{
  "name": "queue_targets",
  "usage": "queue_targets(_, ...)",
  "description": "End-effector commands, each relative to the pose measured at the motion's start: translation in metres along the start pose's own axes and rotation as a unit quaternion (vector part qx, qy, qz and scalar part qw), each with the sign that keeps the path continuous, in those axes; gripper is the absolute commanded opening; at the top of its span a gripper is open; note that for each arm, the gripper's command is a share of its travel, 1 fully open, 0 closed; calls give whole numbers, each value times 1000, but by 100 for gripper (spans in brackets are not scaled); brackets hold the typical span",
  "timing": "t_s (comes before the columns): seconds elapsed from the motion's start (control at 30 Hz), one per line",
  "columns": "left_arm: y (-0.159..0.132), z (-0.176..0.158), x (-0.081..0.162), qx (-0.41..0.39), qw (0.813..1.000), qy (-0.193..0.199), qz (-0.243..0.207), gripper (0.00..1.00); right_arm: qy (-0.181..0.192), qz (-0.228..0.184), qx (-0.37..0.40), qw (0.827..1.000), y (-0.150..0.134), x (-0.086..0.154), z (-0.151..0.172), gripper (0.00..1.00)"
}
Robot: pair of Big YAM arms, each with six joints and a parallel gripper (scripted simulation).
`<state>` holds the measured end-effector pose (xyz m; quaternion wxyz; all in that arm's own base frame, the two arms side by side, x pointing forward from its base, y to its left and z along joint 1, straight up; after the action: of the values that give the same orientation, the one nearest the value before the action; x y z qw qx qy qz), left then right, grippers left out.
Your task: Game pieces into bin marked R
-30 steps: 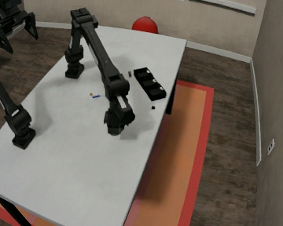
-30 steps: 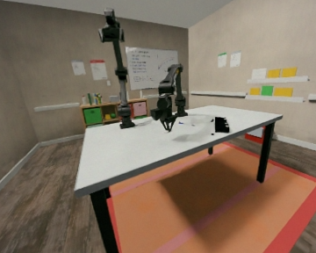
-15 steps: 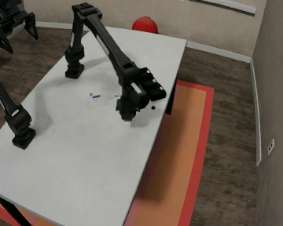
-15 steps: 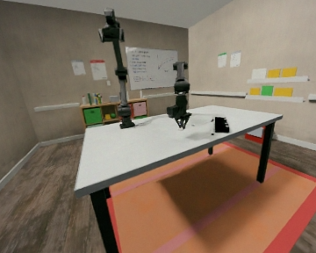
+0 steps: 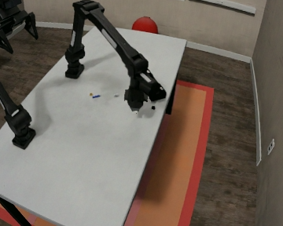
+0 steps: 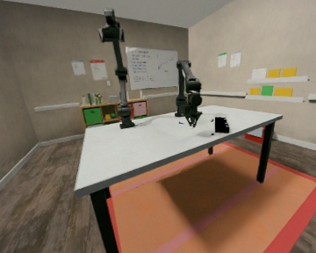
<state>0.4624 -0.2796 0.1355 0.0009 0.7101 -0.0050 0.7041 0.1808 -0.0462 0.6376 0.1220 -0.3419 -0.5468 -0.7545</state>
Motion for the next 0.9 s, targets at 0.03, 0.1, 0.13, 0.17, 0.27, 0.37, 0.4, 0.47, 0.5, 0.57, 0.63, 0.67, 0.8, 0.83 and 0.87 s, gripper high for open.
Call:
queue_targets(0.03,-27,11,16,-10,1000,23,-13,20,-1,-12,-5,1000,9,14,-1,100)
queue_targets(0.1,-27,11,16,-10,1000,23,-13,20,-1,-12,-5,1000,9,14,-1,100)
queue_targets(0.13,-33,12,15,-10,1000,23,-12,20,-1,-12,-5,1000,9,14,-1,100)
queue_targets(0.17,-38,13,15,-10,1000,23,-12,20,-1,-12,-5,1000,9,14,-1,100)
queue_targets(0.27,-56,17,15,-10,1000,23,-11,20,-1,-12,-5,1000,9,14,-1,100)
queue_targets(0.37,-74,20,15,-10,1000,23,-11,20,-1,-12,-5,1000,9,14,-1,100)
queue_targets(0.4,-80,21,15,-10,1000,23,-11,20,-1,-12,-5,1000,9,14,-1,100)
queue_targets(0.47,-92,23,14,-10,1000,23,-10,20,-1,-12,-5,1000,9,14,-1,100)
queue_targets(0.5,-98,24,14,-10,1000,23,-10,20,-1,-12,-5,1000,9,14,-1,100)
queue_targets(0.57,-109,26,14,-10,1000,24,-9,20,-1,-12,-5,1000,9,14,-1,100)
queue_targets(0.63,-115,28,14,-10,1000,24,-9,20,-1,-12,-5,1000,9,14,-1,100)
queue_targets(0.67,-115,28,14,-10,1000,24,-9,20,-1,-12,-5,1000,9,14,-1,100)
queue_targets(0.8,-139,32,14,51,998,23,-10,20,-1,-12,-5,1000,9,14,-1,100)
queue_targets(0.83,-145,33,14,76,997,23,-10,20,-1,-12,-5,1000,9,14,-1,100)
queue_targets(0.87,-151,34,14,100,995,23,-10,20,-1,-12,-5,1000,9,14,-1,100)
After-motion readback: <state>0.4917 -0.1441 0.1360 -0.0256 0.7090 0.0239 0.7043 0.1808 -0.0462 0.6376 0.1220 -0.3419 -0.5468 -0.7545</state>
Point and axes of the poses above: on each arm, the point where the finger pads meet when closed, its own x axis back along the fingers, its own z axis across the jaws, y = z × x, the point moved 8 cm from there along x, back along the fingers, and after that the axes turned 13 degrees about -x, right-handed, at the moved point
